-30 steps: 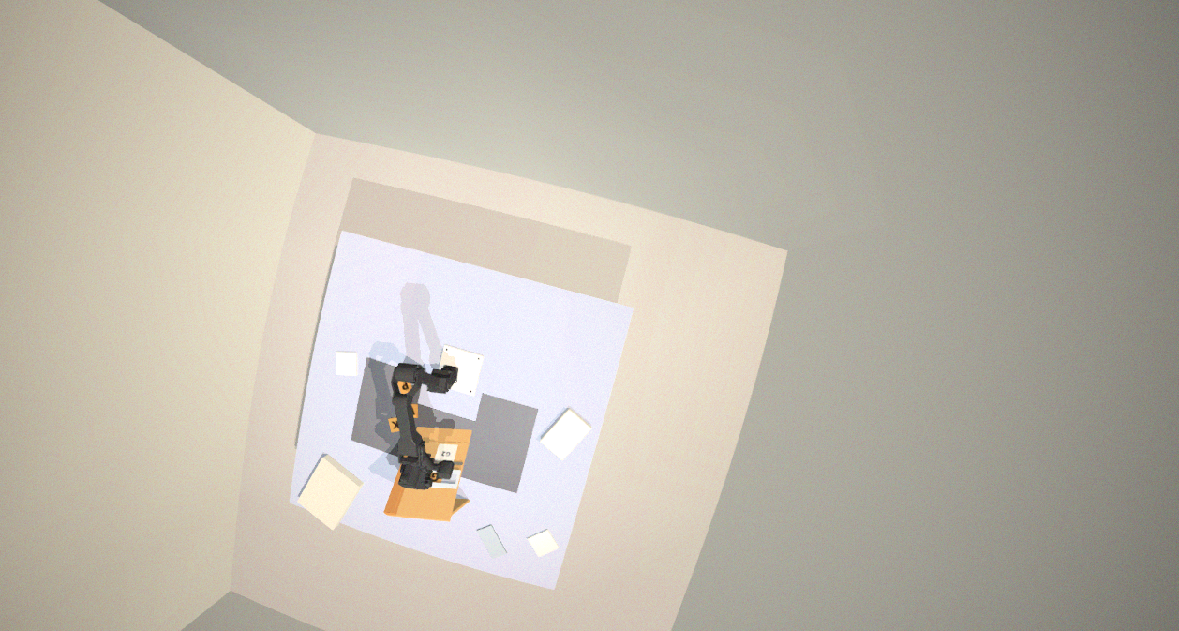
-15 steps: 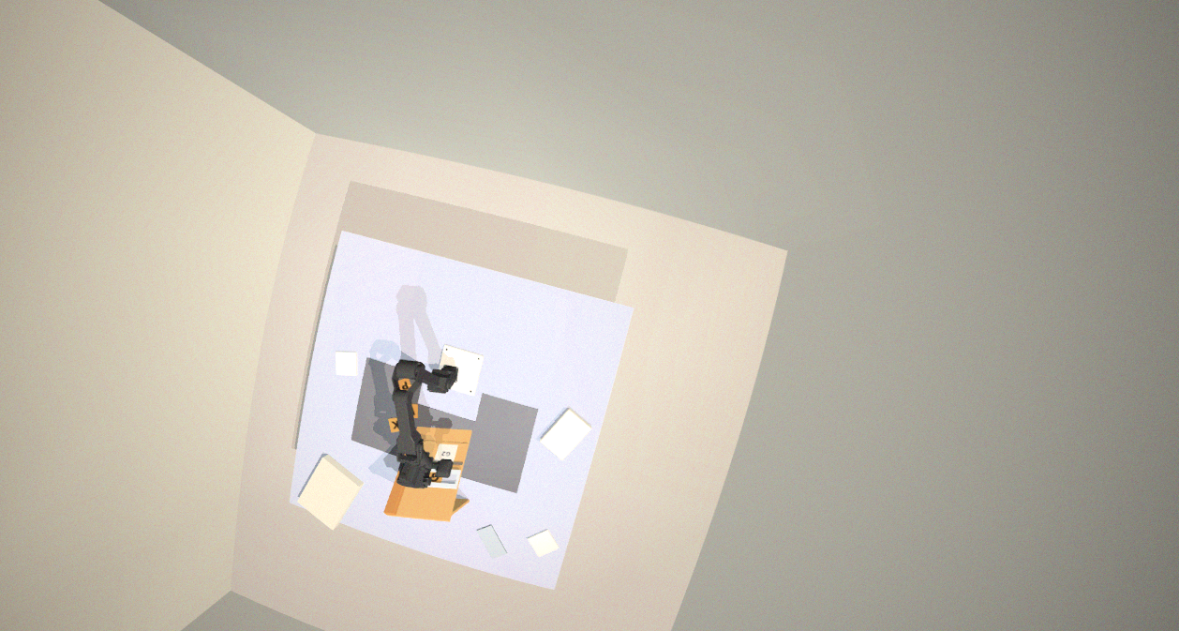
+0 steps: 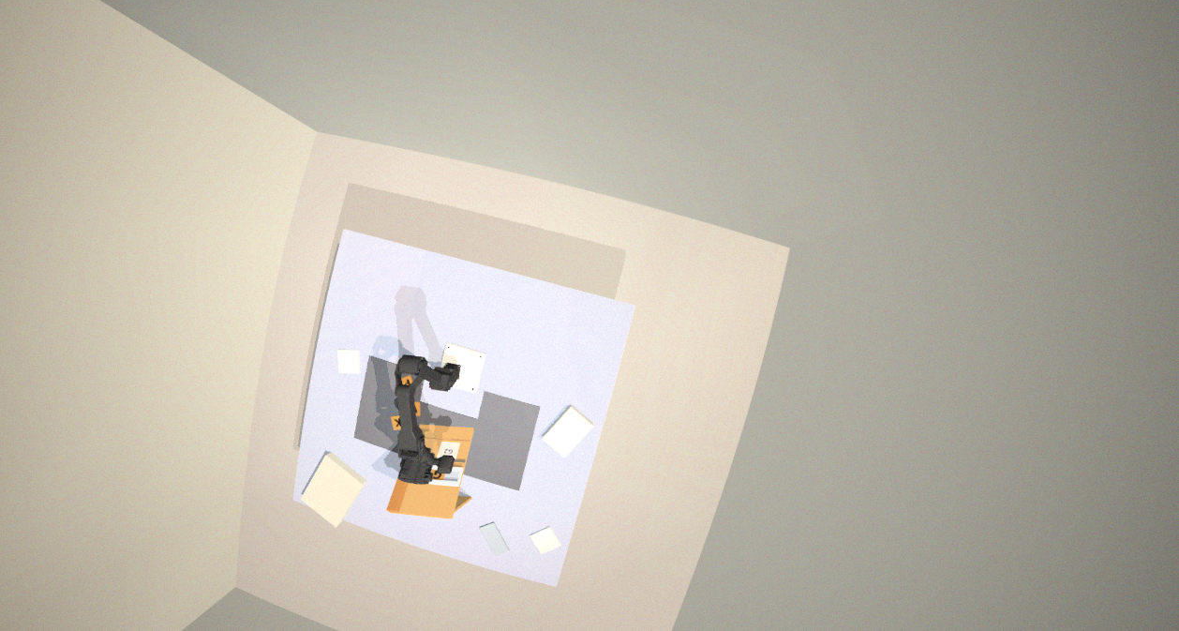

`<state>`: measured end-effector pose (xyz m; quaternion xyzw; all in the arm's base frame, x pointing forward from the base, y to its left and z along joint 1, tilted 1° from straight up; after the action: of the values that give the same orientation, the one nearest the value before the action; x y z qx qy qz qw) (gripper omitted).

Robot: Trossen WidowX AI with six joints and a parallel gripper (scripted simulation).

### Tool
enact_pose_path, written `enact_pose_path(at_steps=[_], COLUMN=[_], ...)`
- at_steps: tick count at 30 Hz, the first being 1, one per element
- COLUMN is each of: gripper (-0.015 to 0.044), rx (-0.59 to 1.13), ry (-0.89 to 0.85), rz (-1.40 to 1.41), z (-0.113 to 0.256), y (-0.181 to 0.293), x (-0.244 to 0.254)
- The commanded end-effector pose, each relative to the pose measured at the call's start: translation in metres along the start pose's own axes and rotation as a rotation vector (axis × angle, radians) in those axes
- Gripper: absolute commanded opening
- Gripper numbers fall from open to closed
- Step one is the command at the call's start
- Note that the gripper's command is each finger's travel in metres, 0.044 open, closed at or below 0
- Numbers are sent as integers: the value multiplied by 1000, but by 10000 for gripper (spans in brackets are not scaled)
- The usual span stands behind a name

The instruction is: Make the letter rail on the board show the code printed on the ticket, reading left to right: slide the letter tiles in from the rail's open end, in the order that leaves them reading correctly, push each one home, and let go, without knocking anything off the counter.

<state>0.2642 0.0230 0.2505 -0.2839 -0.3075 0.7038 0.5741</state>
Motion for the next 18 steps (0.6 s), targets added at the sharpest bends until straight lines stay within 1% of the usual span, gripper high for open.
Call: enact_pose_path(at_steps=[1, 18], gripper=[295, 295], rx=[-3, -2], ry=[-4, -4], rz=[3, 3], z=[3, 12], y=[0, -1], x=[0, 1])
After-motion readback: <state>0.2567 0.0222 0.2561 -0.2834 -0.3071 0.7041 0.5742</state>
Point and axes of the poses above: the point midway between the two fingers, 35 mm back from their tips, its own z axis back along the fingers, its own x axis across the jaws, y = z × x, the point moved 8 cm from there along z, back along the fingers, and after that the axes turned 4 degrees about z, right-handed, at the moved point
